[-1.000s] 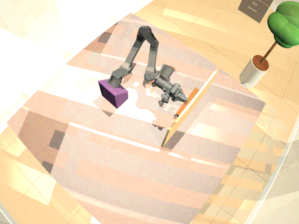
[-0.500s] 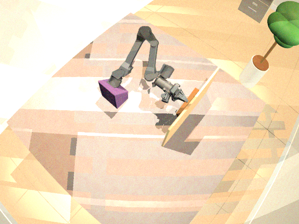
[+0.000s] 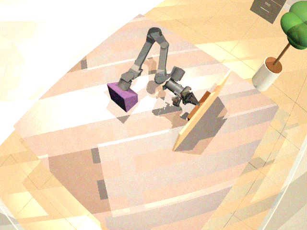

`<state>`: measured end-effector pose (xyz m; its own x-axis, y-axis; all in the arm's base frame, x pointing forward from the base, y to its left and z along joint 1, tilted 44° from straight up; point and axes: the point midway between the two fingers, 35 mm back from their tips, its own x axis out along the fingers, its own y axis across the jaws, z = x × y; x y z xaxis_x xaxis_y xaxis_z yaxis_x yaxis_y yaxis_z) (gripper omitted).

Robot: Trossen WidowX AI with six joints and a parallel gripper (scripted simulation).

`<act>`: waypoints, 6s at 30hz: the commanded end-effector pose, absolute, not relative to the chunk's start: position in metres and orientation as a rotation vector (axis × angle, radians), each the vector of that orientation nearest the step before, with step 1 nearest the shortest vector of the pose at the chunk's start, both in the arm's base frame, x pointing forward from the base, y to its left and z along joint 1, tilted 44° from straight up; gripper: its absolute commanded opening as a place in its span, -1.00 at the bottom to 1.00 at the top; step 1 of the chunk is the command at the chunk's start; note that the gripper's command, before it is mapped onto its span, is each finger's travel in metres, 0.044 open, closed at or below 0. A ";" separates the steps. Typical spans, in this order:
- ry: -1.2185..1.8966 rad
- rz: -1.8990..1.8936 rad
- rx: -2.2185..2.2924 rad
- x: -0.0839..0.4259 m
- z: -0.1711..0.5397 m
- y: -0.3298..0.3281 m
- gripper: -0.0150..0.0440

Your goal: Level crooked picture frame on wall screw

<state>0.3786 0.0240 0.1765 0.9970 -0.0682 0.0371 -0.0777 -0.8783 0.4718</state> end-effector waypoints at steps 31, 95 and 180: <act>-0.100 0.028 2.648 0.378 0.181 0.016 -0.49; -0.100 0.029 2.648 0.378 0.188 0.020 -0.49; -0.092 0.012 2.411 0.378 0.184 0.026 -0.49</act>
<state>0.3784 0.0260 0.1843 0.9971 -0.0666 0.0357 -0.0738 -0.7563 0.6501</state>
